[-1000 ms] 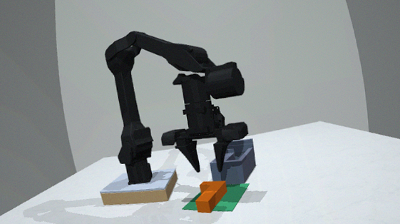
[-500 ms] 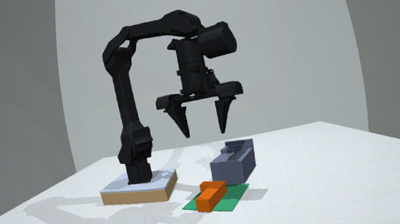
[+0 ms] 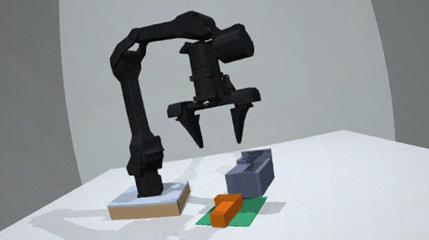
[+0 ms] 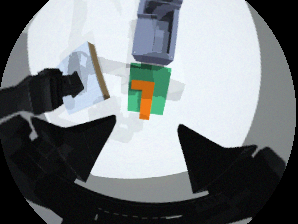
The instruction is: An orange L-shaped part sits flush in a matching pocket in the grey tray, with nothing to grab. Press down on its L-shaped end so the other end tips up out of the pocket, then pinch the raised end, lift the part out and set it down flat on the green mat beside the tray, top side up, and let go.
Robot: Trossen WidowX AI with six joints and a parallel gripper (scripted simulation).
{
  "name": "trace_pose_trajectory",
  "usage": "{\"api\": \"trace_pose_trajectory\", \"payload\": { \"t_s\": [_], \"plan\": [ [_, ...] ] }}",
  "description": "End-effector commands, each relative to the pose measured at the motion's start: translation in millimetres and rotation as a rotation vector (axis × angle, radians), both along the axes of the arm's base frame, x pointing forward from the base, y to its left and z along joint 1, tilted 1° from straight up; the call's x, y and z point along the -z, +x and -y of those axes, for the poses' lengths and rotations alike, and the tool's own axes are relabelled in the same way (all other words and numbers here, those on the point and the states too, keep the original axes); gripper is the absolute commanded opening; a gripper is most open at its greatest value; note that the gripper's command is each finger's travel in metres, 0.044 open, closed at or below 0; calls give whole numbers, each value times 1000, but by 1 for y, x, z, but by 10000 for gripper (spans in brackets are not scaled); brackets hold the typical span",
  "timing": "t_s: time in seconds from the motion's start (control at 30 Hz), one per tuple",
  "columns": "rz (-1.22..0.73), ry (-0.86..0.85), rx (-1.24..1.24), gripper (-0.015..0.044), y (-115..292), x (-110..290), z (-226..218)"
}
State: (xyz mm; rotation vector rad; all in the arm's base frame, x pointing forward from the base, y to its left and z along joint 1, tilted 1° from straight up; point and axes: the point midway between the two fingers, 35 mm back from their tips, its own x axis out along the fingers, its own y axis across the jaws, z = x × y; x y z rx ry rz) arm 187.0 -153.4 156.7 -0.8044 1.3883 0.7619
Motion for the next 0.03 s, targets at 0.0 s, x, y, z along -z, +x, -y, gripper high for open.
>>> {"api": "trace_pose_trajectory", "payload": {
  "t_s": [0.0],
  "plan": [
    [2, -2, 0, 400, 0, 0, 0]
  ]
}}
